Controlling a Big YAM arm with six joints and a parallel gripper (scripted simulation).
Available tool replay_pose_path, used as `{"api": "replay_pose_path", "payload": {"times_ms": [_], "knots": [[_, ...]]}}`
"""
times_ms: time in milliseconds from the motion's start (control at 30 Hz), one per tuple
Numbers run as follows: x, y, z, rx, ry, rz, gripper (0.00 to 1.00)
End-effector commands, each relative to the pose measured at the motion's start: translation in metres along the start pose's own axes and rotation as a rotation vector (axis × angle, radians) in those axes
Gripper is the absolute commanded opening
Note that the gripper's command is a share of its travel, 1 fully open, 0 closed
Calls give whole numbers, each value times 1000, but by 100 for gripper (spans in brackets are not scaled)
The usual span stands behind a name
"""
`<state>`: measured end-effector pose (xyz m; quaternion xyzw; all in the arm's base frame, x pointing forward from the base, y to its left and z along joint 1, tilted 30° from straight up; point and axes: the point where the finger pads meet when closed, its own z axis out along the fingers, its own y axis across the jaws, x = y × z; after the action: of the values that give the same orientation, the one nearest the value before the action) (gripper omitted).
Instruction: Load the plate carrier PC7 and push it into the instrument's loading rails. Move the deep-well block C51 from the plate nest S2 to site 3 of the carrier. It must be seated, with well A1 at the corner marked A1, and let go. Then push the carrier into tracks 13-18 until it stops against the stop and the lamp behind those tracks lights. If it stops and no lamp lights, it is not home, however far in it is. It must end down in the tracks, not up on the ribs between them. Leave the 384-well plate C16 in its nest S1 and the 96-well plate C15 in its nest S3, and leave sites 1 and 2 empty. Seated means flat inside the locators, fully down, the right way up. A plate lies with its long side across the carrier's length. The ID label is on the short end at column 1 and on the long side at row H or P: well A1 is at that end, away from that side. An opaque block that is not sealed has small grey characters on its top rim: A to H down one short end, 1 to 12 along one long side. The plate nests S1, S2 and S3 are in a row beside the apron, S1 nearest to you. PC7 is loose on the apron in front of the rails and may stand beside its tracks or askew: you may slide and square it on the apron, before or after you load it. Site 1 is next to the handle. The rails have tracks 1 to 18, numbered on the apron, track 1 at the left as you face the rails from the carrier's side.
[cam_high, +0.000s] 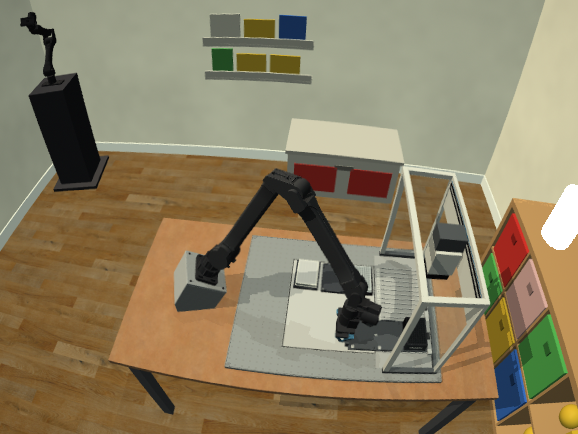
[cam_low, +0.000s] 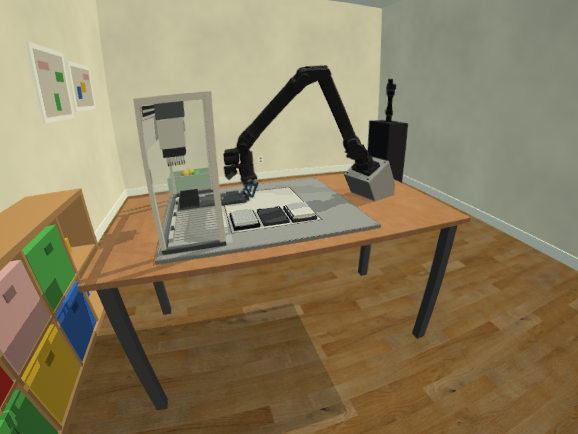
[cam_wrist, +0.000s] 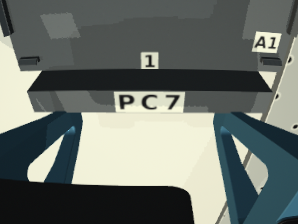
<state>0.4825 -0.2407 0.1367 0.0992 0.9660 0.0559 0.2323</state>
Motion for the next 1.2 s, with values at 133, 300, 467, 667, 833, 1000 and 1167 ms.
{"api": "replay_pose_path", "payload": {"times_ms": [133, 300, 467, 667, 833, 1000, 1167], "knots": [[-55, 1, -17, 17, -96, -29, 80], [-60, 2, -18, 17, -97, -29, 80], [-6, -4, -19, 25, -96, -4, 80], [1, -7, -19, 29, -96, -13, 80], [9, -4, -17, 26, -94, -19, 80], [22, -5, -21, 22, -72, -6, 80], [2, -8, -45, 35, -112, -20, 80]]}}
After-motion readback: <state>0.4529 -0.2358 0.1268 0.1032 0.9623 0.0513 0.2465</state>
